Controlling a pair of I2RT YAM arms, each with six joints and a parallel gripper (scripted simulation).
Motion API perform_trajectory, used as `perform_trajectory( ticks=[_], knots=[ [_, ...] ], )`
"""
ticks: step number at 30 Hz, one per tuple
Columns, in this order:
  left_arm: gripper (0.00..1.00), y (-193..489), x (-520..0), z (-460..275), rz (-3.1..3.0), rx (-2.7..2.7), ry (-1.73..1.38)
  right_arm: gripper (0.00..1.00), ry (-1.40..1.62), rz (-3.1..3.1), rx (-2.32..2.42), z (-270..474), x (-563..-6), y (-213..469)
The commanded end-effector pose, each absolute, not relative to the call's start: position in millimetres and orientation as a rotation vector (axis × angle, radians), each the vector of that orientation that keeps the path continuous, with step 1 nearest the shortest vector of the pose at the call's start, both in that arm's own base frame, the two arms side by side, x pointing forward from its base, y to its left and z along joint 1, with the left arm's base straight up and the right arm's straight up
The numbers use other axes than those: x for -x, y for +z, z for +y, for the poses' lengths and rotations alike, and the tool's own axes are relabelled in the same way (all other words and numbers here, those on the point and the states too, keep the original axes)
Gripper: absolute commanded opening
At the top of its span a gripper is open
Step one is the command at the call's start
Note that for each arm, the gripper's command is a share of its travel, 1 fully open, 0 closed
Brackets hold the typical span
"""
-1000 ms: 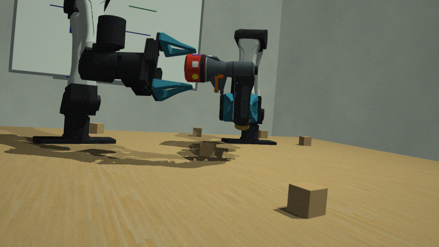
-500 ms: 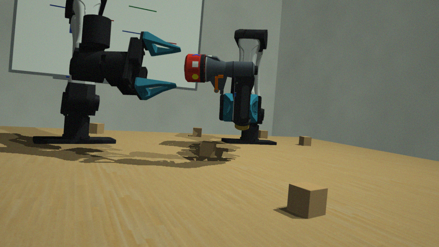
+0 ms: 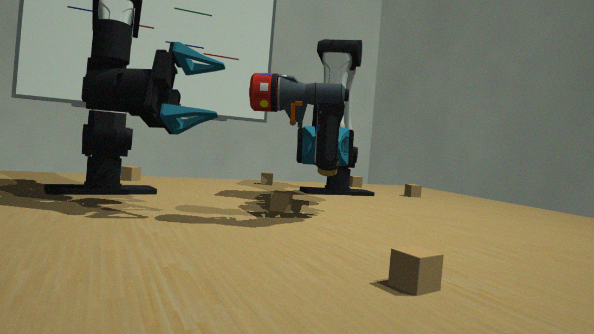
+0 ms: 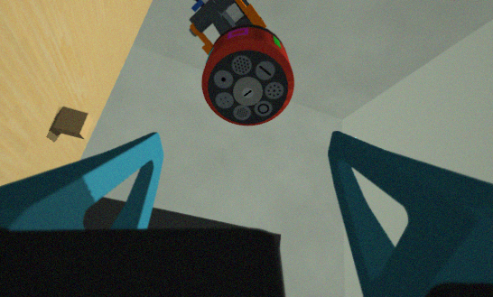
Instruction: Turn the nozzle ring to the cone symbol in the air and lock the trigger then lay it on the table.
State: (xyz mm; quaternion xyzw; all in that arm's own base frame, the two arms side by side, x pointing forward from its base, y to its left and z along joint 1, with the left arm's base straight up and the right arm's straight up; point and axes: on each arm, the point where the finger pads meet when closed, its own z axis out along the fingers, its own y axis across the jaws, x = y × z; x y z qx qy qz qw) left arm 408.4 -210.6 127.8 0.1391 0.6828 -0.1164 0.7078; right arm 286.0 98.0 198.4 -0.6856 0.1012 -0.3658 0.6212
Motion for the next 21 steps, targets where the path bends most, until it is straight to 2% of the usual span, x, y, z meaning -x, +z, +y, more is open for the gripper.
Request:
perform_trajectory(
  ticks=[1,21],
  knots=[
    [0.36,184,-414,-211,1.347,-0.236,-0.306,0.87,-0.814,0.231,1.578,97,-277,196],
    [0.36,184,-414,-211,1.347,-0.236,-0.306,0.87,-0.82,0.211,1.573,100,-283,200]
  ],
)
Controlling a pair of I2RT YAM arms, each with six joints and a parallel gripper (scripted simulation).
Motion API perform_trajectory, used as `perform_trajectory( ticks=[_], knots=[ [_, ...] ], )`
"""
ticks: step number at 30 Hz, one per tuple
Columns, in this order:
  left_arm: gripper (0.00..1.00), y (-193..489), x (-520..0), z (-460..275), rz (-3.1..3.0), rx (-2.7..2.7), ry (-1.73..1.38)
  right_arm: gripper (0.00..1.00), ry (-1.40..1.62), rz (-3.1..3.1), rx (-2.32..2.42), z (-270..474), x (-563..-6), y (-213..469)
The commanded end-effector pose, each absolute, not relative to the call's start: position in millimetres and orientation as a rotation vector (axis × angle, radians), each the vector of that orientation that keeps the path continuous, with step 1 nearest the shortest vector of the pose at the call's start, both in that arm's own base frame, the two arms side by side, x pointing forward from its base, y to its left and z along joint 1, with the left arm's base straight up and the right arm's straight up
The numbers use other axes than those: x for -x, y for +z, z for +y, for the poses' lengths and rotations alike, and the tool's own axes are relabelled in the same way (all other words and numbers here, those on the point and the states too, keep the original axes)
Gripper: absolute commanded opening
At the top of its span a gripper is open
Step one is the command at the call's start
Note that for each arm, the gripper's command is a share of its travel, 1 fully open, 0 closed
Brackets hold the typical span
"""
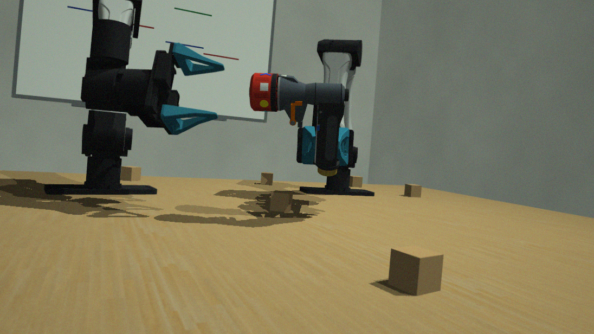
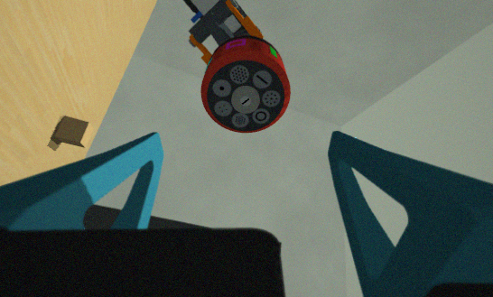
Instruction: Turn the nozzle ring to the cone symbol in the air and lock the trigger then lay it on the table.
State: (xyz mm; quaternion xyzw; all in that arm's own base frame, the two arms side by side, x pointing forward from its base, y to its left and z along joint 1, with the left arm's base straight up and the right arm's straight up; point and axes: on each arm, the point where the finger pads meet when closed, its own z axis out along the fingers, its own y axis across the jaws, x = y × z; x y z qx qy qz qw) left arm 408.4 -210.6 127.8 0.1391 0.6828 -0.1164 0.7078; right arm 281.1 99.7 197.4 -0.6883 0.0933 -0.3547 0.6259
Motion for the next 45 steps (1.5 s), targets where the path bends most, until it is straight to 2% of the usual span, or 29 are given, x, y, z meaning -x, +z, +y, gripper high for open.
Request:
perform_trajectory(
  ticks=[1,13,14,31,45],
  knots=[
    [0.36,184,-414,-211,1.347,-0.236,-0.306,0.87,-0.819,0.212,1.573,100,-283,199],
    [0.36,184,-414,-211,1.347,-0.236,-0.306,0.87,-0.813,0.213,1.574,101,-285,199],
    [0.36,184,-414,-211,1.347,-0.236,-0.306,0.37,-0.812,0.213,1.574,101,-285,199],
    [0.36,184,-414,-211,1.347,-0.236,-0.306,0.37,-0.834,0.178,1.562,104,-284,214],
    [0.36,184,-414,-211,1.347,-0.236,-0.306,0.37,-0.697,0.362,1.558,101,-308,233]
  ],
)
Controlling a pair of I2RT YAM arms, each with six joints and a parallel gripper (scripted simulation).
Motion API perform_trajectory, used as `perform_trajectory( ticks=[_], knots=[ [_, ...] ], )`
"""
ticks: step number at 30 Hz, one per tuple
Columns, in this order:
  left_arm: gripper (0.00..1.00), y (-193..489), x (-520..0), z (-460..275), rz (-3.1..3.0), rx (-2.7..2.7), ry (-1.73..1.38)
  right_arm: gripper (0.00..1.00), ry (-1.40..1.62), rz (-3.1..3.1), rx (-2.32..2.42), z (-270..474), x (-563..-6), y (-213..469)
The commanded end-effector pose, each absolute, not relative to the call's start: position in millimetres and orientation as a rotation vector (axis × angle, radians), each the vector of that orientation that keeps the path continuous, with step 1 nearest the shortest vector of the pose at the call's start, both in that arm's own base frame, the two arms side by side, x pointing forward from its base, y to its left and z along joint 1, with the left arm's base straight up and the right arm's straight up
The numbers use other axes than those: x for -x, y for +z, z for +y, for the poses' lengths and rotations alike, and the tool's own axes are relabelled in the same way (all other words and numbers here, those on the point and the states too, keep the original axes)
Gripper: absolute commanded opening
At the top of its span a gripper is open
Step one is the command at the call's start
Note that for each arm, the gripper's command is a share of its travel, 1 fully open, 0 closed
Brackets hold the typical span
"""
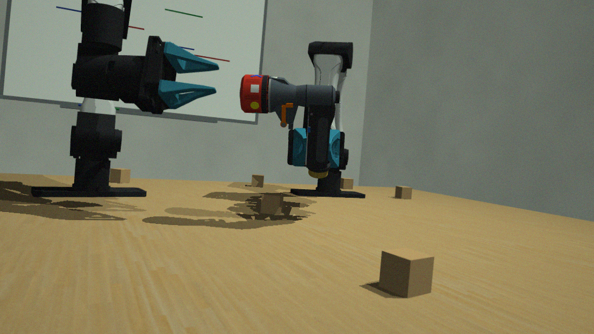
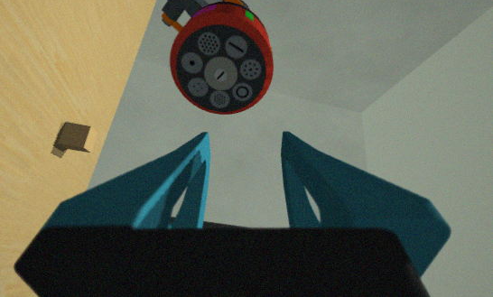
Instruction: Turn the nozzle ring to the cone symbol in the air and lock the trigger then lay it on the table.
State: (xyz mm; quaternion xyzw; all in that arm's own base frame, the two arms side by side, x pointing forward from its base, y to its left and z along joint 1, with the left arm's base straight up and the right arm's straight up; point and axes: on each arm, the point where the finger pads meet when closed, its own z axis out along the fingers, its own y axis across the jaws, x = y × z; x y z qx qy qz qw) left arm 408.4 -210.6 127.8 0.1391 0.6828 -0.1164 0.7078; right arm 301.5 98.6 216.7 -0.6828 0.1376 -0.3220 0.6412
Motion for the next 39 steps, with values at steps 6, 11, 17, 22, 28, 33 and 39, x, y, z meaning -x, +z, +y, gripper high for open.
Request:
perform_trajectory(
  ticks=[6,11,17,22,28,33,39],
  knots=[
    [0.36,184,-414,-211,1.347,-0.236,-0.306,0.37,-0.593,0.485,1.544,103,-324,254],
    [0.36,184,-414,-211,1.347,-0.236,-0.306,0.37,-0.504,0.591,1.527,106,-332,276],
    [0.36,184,-414,-211,1.347,-0.236,-0.306,0.37,-0.436,0.673,1.506,109,-336,302],
    [0.36,184,-414,-211,1.347,-0.236,-0.306,0.37,-0.336,0.795,1.476,114,-335,332],
    [0.36,184,-414,-211,1.347,-0.236,-0.306,0.37,-0.153,1.01,1.453,119,-330,320],
    [0.36,184,-414,-211,1.347,-0.236,-0.306,0.37,-0.026,1.174,1.436,122,-323,316],
    [0.36,184,-414,-211,1.347,-0.236,-0.306,0.37,0.096,1.381,1.27,132,-342,320]
  ],
)
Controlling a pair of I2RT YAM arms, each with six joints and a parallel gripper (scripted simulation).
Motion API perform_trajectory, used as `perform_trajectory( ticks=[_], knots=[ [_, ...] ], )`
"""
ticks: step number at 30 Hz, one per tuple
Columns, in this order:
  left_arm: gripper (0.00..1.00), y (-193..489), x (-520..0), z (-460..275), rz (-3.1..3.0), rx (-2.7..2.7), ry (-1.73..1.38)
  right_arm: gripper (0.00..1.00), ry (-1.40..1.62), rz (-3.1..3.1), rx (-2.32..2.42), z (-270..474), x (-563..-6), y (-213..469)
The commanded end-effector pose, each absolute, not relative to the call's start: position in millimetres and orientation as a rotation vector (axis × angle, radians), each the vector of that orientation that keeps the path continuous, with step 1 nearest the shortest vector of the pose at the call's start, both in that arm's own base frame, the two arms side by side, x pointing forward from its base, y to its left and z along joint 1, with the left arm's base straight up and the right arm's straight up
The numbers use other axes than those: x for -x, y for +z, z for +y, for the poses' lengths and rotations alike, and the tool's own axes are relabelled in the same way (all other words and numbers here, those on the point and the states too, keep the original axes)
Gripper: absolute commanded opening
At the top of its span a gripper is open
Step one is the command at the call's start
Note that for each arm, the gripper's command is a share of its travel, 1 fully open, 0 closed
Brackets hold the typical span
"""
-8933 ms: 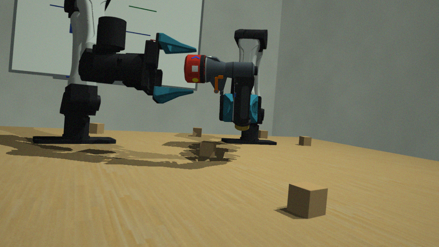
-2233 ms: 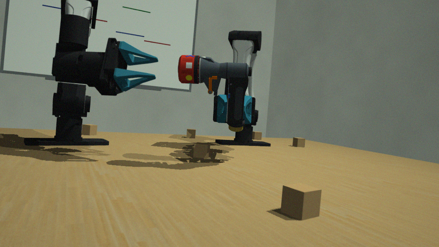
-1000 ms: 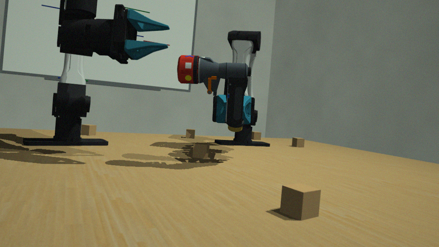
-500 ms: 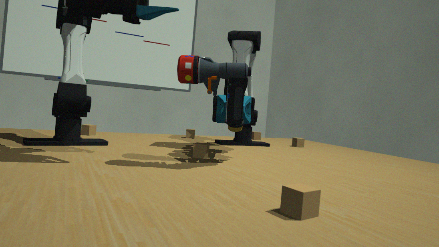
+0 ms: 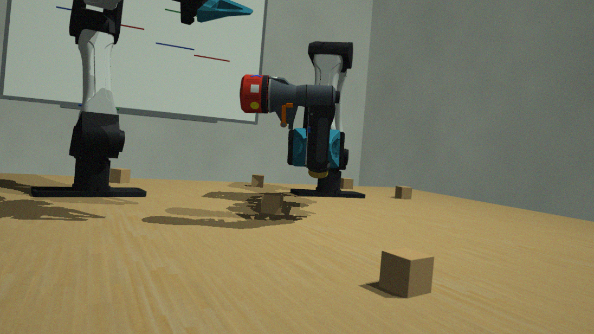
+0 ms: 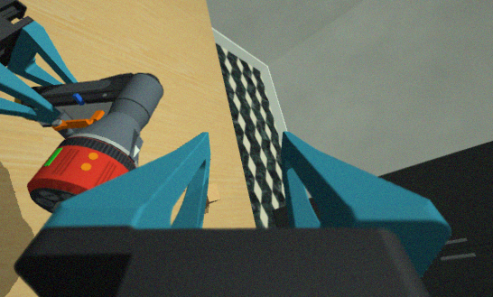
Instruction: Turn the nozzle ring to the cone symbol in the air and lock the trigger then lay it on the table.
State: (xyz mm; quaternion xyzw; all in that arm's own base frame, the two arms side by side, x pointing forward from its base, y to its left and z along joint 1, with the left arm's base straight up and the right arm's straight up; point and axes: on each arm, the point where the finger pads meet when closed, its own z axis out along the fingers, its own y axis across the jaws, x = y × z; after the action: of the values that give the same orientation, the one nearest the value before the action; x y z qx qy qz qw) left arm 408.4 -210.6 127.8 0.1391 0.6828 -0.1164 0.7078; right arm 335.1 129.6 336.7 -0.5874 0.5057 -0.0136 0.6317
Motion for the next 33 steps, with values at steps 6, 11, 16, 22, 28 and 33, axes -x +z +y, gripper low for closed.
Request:
perform_trajectory(
  ticks=[6,11,16,22,28,33],
  knots=[
    [0.36,184,-414,-211,1.347,-0.236,-0.306,0.37,0.228,1.581,1.142,145,-349,316],
    [0.36,184,-414,-211,1.347,-0.236,-0.306,0.37,0.328,1.763,1.035,152,-351,305],
    [0.36,184,-414,-211,1.347,-0.236,-0.306,0.37,0.417,1.947,0.891,161,-352,298],
    [0.36,184,-414,-211,1.347,-0.236,-0.306,0.37,0.494,2.169,0.694,170,-349,284],
    [0.36,184,-414,-211,1.347,-0.236,-0.306,0.37,0.529,2.373,0.49,176,-344,267],
    [0.36,184,-414,-211,1.347,-0.236,-0.306,0.37,0.529,2.5,0.26,185,-341,270]
  ],
)
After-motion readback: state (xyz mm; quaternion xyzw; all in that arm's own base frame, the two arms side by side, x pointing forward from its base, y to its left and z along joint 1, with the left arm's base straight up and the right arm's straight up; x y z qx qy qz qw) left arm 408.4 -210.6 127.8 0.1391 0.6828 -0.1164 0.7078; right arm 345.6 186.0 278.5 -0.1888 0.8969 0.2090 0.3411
